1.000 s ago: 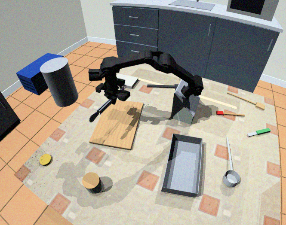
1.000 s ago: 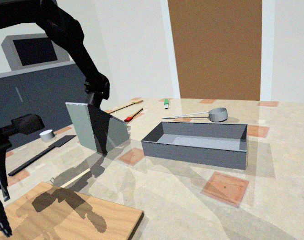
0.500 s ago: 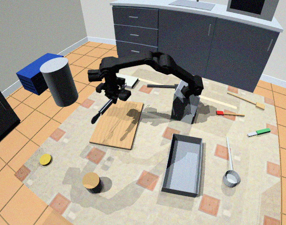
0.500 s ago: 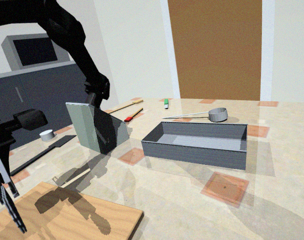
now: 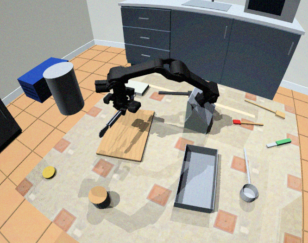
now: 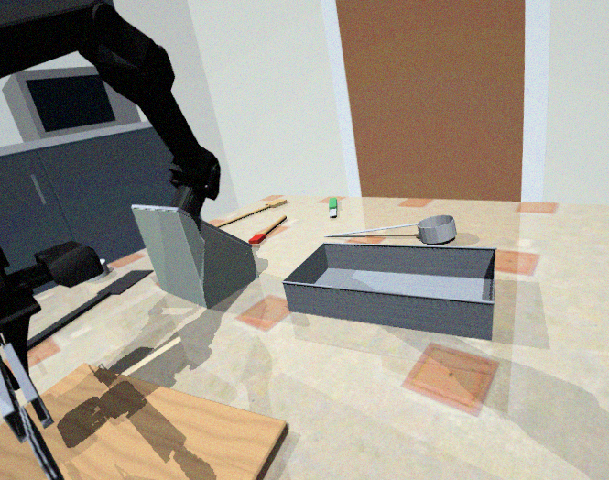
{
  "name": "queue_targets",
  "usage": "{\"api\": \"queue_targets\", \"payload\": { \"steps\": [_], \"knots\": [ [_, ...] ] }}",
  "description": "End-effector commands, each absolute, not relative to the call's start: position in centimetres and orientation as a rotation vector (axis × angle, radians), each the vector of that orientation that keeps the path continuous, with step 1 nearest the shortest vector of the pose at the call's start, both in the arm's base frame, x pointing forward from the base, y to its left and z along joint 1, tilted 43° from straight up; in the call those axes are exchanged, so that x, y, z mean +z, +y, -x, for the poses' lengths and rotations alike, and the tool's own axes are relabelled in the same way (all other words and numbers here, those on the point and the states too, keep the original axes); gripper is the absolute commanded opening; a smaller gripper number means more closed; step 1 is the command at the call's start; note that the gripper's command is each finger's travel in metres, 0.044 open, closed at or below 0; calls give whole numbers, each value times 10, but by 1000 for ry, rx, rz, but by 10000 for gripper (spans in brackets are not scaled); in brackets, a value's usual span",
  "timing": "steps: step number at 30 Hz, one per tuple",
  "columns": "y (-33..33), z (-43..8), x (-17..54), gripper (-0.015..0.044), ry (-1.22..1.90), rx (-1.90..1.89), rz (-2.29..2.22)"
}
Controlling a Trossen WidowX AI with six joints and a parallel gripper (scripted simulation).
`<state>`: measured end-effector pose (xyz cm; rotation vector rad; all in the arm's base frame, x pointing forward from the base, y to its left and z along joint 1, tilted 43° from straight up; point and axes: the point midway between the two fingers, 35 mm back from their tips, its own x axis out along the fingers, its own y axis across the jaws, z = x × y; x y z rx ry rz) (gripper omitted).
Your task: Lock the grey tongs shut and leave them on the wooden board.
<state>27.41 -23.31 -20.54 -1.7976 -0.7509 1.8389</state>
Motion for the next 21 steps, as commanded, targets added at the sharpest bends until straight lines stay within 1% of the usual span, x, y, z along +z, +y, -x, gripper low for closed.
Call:
{"api": "queue_targets", "payload": {
  "steps": [1, 21],
  "knots": [
    [-229, -275, -210, -150, -744, 1831, 1800],
    [-207, -275, -235, -150, -741, 1831, 1801]
  ]
}}
